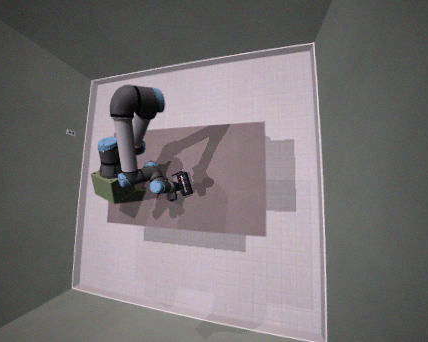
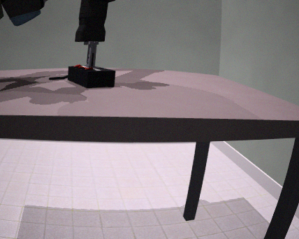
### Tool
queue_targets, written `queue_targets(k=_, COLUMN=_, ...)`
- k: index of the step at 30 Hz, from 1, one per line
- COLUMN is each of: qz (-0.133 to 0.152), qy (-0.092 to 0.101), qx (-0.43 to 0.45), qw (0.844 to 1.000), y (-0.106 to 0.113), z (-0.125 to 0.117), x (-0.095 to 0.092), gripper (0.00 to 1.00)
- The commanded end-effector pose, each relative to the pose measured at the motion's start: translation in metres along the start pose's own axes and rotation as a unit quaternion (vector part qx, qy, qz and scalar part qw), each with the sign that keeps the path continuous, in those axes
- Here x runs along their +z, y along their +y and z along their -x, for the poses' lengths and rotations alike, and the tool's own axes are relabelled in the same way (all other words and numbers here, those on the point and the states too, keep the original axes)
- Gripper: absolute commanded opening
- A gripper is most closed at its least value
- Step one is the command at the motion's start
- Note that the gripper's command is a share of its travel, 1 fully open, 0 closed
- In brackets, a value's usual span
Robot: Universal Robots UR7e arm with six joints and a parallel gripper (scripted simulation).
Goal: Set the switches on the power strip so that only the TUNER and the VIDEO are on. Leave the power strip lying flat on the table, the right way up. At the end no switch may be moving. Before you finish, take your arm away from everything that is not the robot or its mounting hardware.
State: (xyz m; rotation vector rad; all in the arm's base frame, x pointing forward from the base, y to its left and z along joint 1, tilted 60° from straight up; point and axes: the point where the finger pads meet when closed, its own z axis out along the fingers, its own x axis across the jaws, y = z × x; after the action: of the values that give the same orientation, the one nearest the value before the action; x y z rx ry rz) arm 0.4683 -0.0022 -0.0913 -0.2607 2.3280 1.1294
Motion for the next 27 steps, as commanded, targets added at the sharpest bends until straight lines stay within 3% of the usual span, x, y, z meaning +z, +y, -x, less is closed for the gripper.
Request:
queue_targets(k=1, qz=0.000, qy=0.000, qx=0.000, qw=1.000, y=-0.0003, z=0.0002, x=0.0016, gripper=0.00)
queue_targets(k=27, qz=0.000, qy=0.000, qx=0.000, qw=1.000, y=-0.0003, z=0.0002, x=0.0053, gripper=0.00)
